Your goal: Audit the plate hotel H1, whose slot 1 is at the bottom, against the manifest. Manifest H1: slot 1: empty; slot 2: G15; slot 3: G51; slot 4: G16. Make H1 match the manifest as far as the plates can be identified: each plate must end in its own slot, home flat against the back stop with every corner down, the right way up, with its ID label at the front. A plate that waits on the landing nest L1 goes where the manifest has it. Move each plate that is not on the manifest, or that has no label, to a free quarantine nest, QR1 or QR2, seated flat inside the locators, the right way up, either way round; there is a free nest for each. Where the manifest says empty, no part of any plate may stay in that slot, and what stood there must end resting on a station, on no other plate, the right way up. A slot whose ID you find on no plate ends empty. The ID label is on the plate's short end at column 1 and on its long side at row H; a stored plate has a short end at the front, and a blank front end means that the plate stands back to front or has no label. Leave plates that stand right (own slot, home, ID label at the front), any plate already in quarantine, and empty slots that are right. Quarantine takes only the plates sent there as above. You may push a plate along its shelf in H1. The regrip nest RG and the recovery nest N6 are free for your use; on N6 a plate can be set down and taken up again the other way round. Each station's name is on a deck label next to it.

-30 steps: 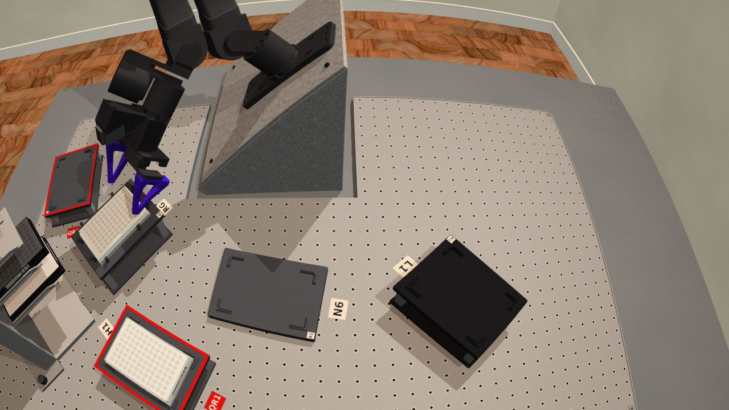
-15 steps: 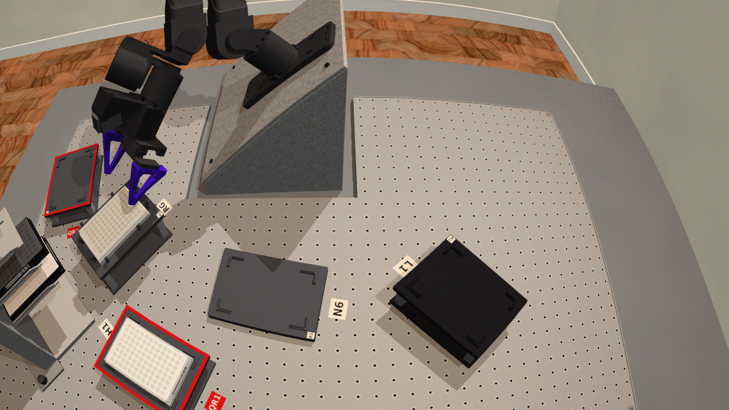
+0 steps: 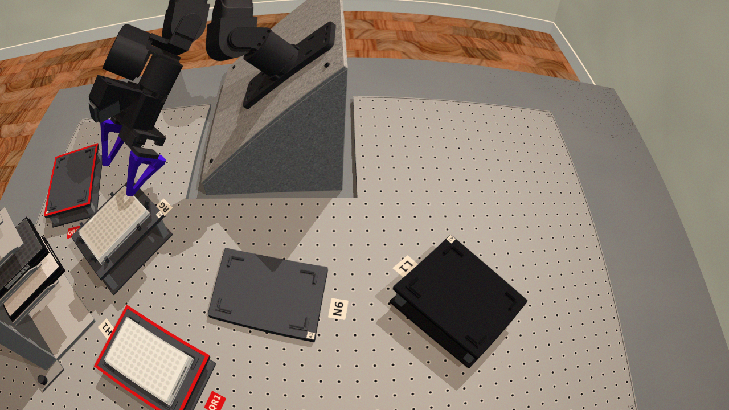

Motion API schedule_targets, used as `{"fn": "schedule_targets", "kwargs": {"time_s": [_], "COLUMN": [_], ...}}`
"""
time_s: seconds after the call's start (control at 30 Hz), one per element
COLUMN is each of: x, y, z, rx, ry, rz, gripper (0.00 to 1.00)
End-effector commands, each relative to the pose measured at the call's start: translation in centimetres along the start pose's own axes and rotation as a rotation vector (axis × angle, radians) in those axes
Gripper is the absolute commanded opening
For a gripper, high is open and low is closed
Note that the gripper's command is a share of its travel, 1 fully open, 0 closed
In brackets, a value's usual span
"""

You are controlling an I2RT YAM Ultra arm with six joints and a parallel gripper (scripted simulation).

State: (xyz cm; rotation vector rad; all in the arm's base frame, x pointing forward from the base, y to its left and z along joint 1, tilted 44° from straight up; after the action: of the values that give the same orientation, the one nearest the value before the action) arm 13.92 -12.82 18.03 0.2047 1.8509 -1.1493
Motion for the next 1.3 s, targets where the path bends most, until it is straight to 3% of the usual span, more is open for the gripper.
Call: {"fn": "schedule_targets", "kwargs": {"time_s": [0.0,1.27], "x": [0.1,-5.5], "y": [0.2,-0.6], "z": [-0.4,-5.8], "rx": [-0.017,-0.019], "ry": [0.036,0.039], "rz": [-0.007,-0.004], "gripper": [1.00,1.00]}}
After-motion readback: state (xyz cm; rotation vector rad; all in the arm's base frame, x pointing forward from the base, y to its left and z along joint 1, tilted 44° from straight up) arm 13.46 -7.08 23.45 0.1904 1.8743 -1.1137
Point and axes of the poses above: the point where the finger pads meet when closed, its own z axis out along the fingers, its own y axis across the jaws, x = y × z, the point moved 10 cm from there along -z, back along the fingers, and after that the axes turned 8 degrees about -z, right-handed, at the moved point
